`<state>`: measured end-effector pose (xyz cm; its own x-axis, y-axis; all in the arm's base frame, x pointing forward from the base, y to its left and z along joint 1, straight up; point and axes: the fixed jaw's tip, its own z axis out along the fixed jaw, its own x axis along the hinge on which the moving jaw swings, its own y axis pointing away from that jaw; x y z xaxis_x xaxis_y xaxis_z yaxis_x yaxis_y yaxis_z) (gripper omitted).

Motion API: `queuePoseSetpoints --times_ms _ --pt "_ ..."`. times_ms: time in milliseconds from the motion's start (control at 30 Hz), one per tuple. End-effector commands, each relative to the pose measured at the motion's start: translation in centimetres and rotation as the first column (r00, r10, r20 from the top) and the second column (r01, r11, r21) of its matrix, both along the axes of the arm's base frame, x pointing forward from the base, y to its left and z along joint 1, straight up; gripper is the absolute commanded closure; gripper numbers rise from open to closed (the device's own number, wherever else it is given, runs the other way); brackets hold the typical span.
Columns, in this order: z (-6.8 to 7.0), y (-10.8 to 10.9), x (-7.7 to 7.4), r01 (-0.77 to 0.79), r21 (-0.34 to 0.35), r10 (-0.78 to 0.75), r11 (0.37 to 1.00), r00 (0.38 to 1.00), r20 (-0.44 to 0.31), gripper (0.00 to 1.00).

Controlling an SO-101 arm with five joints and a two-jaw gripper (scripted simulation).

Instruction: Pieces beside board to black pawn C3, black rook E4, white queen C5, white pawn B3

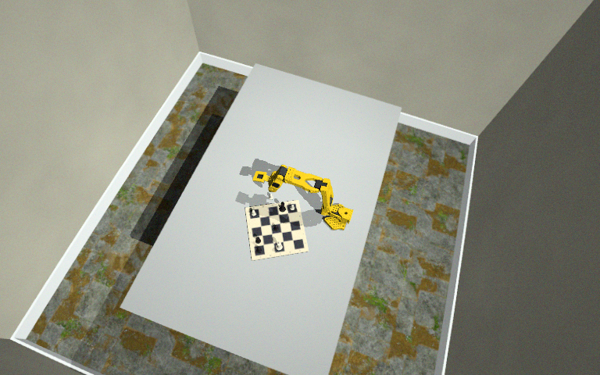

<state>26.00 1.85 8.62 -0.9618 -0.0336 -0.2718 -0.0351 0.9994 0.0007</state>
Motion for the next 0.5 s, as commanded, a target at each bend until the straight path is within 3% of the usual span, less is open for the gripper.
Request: queuePoseSetpoints --times_ms 0,467 --pt "0.21 -0.16 0.01 0.000 0.000 0.000 1.000 1.000 0.016 0.91" --pt "0.66 -0.15 0.07 -0.001 0.000 0.001 1.000 1.000 0.016 0.91"
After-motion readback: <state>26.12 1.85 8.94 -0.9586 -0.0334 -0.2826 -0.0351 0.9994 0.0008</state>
